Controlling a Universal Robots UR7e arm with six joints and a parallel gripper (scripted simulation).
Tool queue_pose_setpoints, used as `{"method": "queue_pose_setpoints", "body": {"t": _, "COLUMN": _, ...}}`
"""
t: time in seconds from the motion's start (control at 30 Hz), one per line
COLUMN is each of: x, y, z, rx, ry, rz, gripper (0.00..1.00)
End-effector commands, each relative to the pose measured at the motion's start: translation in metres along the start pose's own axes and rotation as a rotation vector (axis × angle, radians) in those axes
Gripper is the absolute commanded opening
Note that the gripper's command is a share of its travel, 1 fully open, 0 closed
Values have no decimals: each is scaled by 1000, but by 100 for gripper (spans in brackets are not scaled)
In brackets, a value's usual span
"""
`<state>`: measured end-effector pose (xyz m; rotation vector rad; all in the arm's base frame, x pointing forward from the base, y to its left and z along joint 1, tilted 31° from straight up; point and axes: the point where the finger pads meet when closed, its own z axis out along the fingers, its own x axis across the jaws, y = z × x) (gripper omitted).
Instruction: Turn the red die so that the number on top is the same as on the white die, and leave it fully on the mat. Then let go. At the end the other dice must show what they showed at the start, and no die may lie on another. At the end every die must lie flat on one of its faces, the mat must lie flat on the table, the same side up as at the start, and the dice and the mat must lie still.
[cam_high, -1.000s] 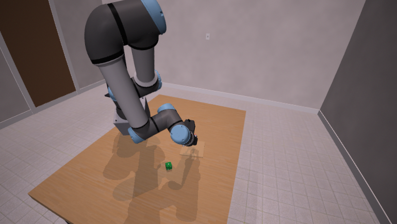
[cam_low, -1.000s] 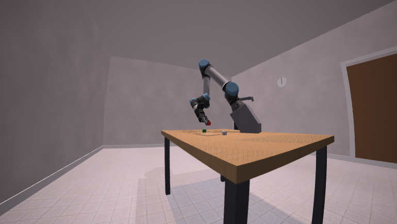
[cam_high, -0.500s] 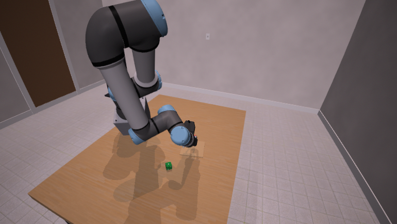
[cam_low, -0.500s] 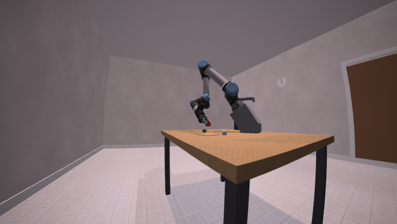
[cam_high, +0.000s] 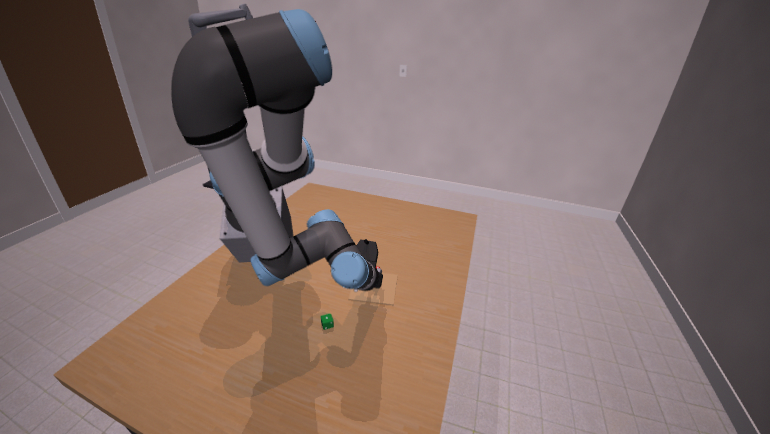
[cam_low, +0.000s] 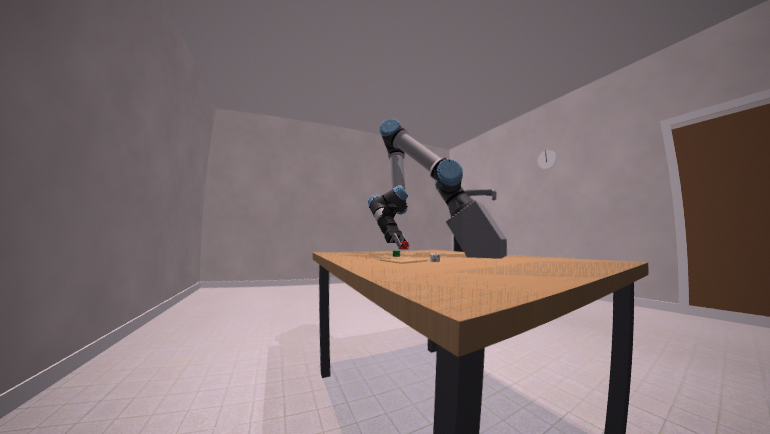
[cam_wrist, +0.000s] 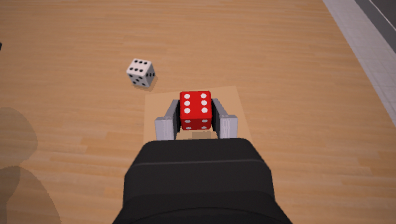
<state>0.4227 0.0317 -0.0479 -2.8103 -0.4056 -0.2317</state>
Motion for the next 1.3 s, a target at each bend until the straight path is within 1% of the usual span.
{"method": "queue_pose_setpoints", "body": {"t": 0.0, "x": 0, "y": 6, "z": 6, "rx": 0, "ry": 1, "rz": -1, "gripper": 57}}
{"method": "queue_pose_setpoints", "body": {"t": 0.3, "x": 0, "y": 17, "z": 17, "rx": 0, "ry": 1, "rz": -1, "gripper": 57}}
{"method": "queue_pose_setpoints", "body": {"t": 0.67, "x": 0, "y": 24, "z": 24, "rx": 0, "ry": 1, "rz": -1, "gripper": 57}}
{"method": "queue_pose_setpoints", "body": {"t": 1.27, "x": 0, "y": 27, "z": 27, "rx": 0, "ry": 1, "rz": -1, "gripper": 57}}
